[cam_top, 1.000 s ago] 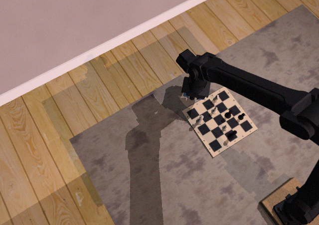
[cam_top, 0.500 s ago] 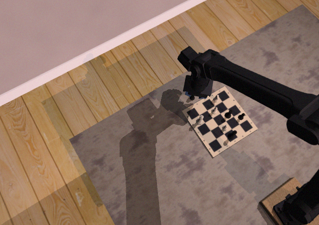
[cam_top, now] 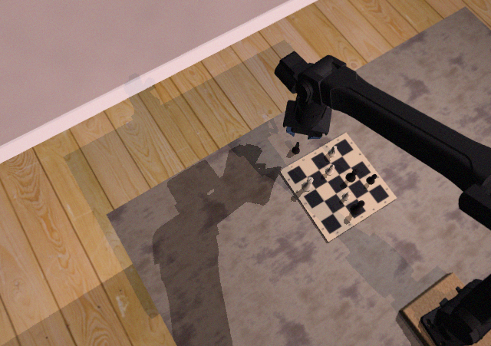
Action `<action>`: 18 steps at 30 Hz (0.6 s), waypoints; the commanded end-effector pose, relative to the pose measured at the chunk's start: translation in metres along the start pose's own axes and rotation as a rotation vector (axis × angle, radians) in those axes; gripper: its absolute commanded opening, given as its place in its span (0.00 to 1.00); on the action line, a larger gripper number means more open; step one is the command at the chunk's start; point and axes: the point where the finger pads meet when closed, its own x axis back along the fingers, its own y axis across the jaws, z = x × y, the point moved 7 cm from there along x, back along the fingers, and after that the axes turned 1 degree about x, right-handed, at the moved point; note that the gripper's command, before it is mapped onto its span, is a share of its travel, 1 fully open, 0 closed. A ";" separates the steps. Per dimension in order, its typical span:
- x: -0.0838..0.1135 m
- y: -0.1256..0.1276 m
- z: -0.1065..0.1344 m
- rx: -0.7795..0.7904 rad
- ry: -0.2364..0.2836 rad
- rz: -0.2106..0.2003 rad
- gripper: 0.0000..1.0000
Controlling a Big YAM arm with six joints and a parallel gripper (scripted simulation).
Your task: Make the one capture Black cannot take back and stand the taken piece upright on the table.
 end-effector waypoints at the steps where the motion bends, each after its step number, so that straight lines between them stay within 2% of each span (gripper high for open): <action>1: 0.030 0.012 -0.017 0.007 -0.036 -0.039 0.37; 3: 0.031 0.012 -0.016 0.008 -0.037 -0.040 0.37; 4: 0.031 0.012 -0.016 0.008 -0.037 -0.040 1.00; 18: 0.031 0.012 -0.016 0.008 -0.037 -0.040 1.00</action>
